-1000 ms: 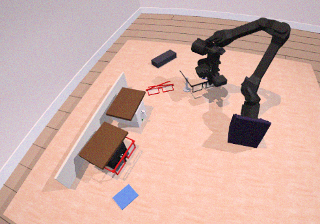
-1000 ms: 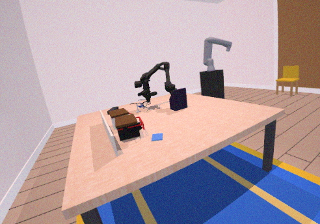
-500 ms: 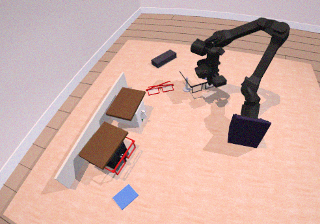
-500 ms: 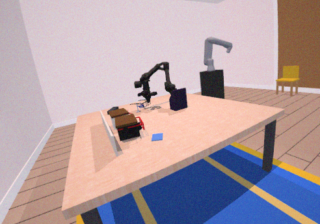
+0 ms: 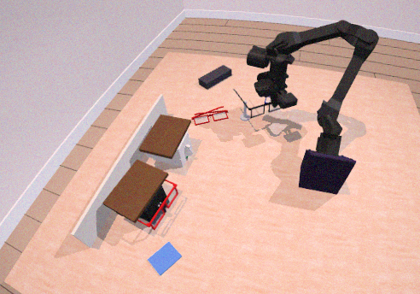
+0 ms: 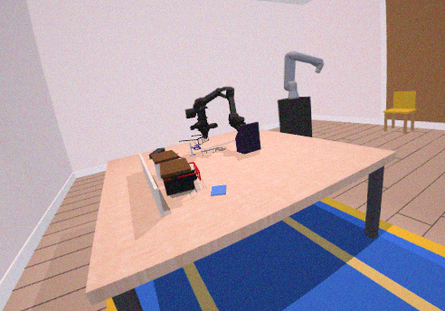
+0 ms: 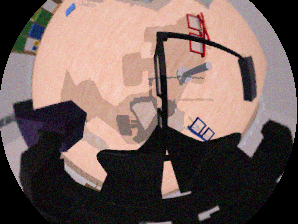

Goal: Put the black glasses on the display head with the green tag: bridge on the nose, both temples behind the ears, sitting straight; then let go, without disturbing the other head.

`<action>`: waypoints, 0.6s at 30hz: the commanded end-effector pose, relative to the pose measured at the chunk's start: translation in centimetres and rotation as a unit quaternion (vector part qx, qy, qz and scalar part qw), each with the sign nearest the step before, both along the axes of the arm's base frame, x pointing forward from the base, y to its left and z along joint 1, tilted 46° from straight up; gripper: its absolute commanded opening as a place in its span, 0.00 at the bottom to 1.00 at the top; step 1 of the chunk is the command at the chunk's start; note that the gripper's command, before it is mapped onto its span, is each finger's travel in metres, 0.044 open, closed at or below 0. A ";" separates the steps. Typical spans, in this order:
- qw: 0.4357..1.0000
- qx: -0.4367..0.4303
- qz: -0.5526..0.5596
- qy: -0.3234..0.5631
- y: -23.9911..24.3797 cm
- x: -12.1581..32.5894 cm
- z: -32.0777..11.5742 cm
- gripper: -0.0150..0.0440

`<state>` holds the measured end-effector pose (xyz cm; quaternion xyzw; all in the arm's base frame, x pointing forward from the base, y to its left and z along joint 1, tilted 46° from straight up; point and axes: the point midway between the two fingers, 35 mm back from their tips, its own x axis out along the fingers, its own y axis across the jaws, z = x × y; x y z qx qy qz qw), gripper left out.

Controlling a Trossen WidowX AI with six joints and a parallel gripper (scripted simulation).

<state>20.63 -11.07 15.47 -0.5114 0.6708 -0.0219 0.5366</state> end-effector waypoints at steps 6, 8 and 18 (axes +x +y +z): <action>1.000 -0.005 0.001 -0.004 2.1 -0.1 2.2 0.25; 1.000 -0.005 0.001 -0.004 2.2 0.0 2.2 0.25; 1.000 0.008 0.005 -0.004 5.0 2.3 -0.4 0.25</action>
